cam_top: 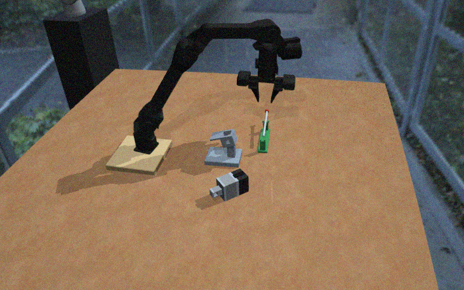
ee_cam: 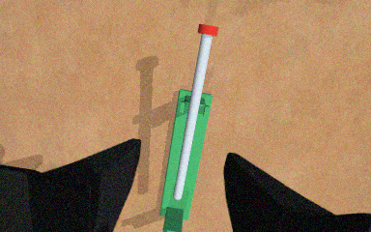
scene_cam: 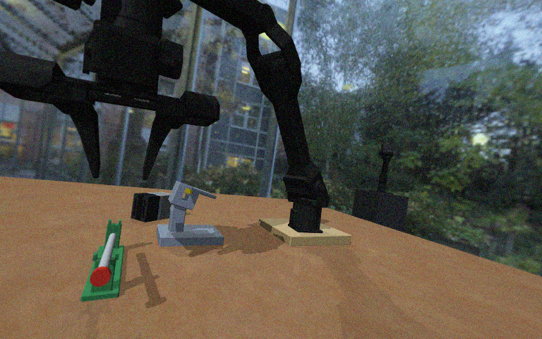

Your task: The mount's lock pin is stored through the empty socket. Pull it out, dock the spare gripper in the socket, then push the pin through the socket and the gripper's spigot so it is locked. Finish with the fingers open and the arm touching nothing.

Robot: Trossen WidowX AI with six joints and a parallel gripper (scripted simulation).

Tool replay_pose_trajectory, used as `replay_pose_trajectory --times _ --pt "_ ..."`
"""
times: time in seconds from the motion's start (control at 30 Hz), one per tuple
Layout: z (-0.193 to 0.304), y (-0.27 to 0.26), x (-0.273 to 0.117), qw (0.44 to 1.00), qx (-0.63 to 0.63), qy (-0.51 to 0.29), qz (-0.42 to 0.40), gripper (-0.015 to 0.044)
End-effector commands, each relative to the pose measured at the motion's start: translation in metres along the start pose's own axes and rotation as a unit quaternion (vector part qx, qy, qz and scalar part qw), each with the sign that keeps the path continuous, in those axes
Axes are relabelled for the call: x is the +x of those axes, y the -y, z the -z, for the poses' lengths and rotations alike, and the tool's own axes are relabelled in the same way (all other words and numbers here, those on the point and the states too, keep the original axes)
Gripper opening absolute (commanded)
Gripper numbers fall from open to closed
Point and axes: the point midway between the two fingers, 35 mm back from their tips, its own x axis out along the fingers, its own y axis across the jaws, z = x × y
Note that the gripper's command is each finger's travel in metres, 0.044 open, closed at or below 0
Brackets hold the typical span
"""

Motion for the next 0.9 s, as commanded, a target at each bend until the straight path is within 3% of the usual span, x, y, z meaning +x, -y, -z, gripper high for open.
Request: replay_pose_trajectory --times 0.0,0.17,0.37,0.87 --pt "0.018 0.0 -0.026 1.0 0.002 0.002 0.025 0.018" --pt "0.019 0.002 -0.01 1.0 0.002 0.002 0.026 0.018" --pt "0.023 0.004 0.042 1.0 0.002 0.002 0.025 0.018" --pt "0.024 0.006 0.062 1.0 0.002 0.002 0.026 0.018"
